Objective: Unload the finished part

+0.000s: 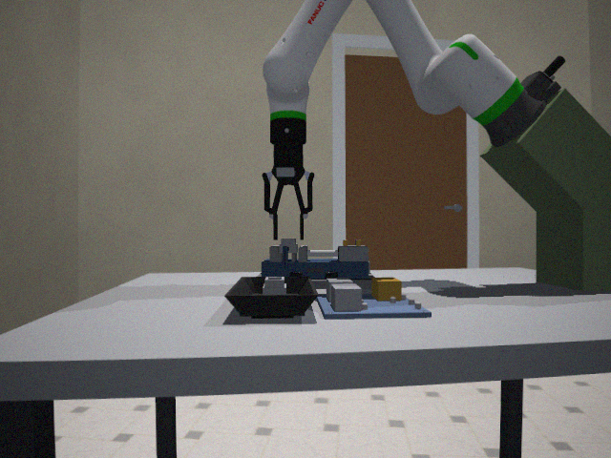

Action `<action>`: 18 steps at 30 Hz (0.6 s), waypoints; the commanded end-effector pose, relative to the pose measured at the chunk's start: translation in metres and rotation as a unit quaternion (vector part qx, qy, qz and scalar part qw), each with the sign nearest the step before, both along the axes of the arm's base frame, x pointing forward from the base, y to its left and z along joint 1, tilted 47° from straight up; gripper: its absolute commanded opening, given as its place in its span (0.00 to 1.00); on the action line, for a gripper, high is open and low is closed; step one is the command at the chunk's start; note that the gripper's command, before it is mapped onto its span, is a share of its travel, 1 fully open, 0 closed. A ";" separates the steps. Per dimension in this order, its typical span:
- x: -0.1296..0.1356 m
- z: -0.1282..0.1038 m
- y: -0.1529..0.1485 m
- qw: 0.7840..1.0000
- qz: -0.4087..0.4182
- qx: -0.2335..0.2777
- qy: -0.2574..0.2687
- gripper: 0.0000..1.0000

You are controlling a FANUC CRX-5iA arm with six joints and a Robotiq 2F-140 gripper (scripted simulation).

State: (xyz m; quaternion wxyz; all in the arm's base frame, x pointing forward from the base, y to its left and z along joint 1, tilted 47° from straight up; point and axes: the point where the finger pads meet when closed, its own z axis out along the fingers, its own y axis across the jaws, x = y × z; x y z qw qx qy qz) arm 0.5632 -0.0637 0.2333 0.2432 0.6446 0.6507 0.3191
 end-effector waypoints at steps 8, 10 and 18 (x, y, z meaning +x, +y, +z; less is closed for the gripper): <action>0.002 -0.001 0.000 1.000 0.000 0.000 -0.001 0.46; 0.003 -0.001 0.000 1.000 0.000 0.000 -0.001 0.46; 0.004 -0.002 0.000 1.000 0.000 0.000 -0.001 0.46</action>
